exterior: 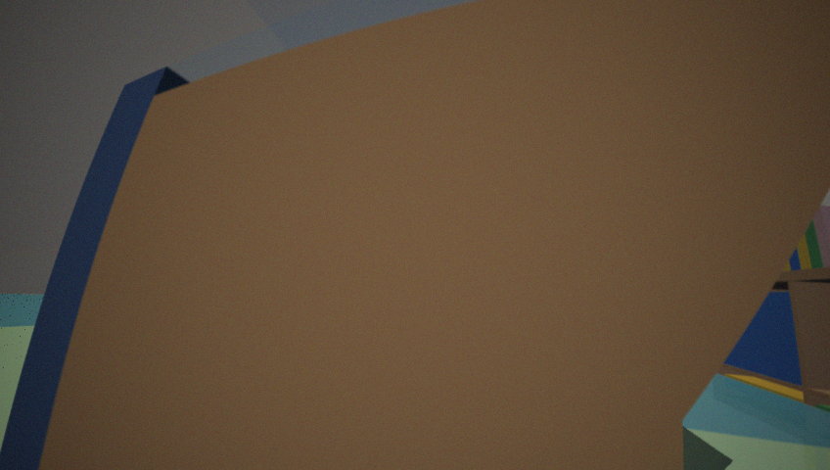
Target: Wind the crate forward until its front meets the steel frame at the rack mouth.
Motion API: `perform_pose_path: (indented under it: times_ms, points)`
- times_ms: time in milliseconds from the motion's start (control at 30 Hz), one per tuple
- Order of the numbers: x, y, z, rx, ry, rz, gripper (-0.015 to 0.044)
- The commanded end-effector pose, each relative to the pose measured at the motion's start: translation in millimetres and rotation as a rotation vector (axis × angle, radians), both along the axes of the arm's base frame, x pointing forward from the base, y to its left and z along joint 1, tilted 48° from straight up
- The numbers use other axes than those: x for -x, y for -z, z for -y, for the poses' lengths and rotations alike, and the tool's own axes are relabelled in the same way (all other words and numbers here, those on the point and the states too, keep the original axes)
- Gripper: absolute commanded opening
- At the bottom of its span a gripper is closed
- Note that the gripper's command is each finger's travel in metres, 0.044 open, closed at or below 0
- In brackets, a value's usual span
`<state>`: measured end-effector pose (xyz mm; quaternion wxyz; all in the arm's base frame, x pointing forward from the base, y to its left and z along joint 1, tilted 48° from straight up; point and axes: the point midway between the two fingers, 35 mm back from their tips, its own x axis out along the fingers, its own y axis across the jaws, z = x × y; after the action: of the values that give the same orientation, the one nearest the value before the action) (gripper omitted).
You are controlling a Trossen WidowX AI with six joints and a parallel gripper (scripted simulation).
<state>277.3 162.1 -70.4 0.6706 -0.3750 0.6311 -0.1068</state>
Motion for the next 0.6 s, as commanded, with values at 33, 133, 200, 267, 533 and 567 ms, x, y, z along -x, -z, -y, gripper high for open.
perform_pose_path:
  times_ms: [33, 133, 200, 267, 533, 567]
  points:
    - [20.0, 26.9, -28.7, 0.019, 0.072, -0.119, 0.044]
    - [36.5, 40.8, -47.0, 0.045, 0.138, -0.193, 0.044]
    - [49.0, 49.2, -57.9, 0.069, 0.185, -0.238, 0.044]
    - [61.0, 56.1, -66.7, 0.097, 0.23, -0.275, 0.044]
    - [65.5, 58.4, -69.6, 0.107, 0.246, -0.288, 0.044]
    - [65.5, 58.4, -69.6, 0.107, 0.246, -0.288, 0.044]
